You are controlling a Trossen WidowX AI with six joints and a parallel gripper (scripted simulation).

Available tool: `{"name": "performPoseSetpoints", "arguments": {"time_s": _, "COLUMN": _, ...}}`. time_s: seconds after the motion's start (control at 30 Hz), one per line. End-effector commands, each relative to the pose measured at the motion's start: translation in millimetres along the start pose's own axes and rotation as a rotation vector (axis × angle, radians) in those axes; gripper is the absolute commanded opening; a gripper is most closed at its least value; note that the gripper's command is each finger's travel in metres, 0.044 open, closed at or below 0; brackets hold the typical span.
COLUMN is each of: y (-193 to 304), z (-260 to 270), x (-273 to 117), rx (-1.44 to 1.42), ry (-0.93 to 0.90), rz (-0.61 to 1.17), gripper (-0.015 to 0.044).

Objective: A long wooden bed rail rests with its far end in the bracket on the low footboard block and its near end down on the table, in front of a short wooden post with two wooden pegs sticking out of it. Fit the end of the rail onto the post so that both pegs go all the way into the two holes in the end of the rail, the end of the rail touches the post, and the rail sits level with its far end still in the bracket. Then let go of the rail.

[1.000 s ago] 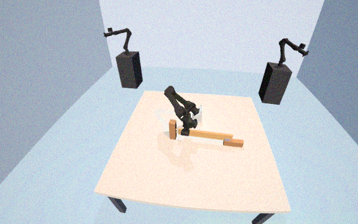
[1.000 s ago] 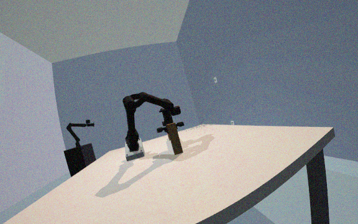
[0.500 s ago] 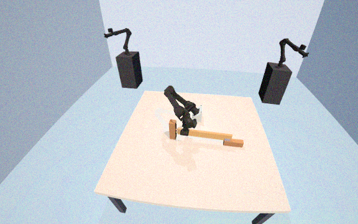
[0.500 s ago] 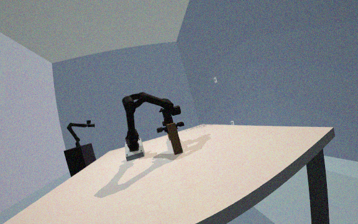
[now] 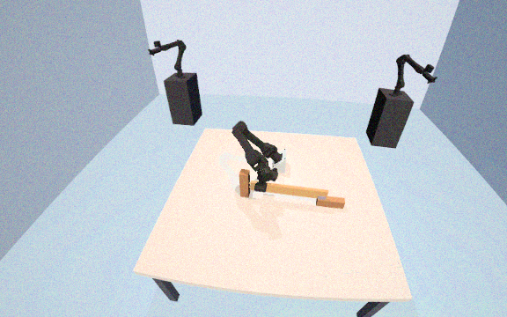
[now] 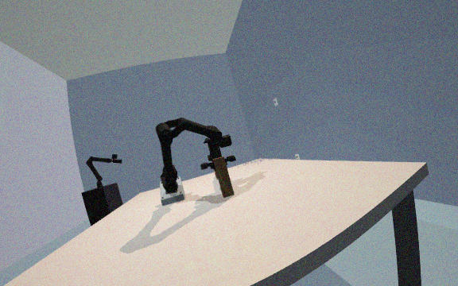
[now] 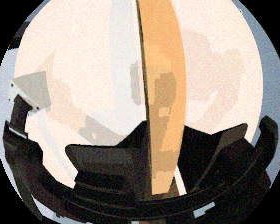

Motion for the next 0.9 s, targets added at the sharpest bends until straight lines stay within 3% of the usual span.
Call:
{"name": "performPoseSetpoints", "arguments": {"time_s": 0.0, "y": 1.9, "z": 0.0, "x": -1.0, "rx": -0.003, "ry": 0.003, "rz": 0.002, "gripper": 0.0000}}
{"name": "performPoseSetpoints", "arguments": {"time_s": 0.87, "y": 10.0, "z": -0.1, "x": -1.3, "rx": -0.003, "ry": 0.003, "rz": 0.002, "gripper": 0.0000}}
Point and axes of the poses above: the point midway between the two fingers, 35 mm back from their tips, its own x axis out along the fingers, its own z axis across the jaws, y = z × x, the point moved 2 cm from there along -x, back along the fingers, and after that the axes turned 1 degree about x, right-handed, at the moved point
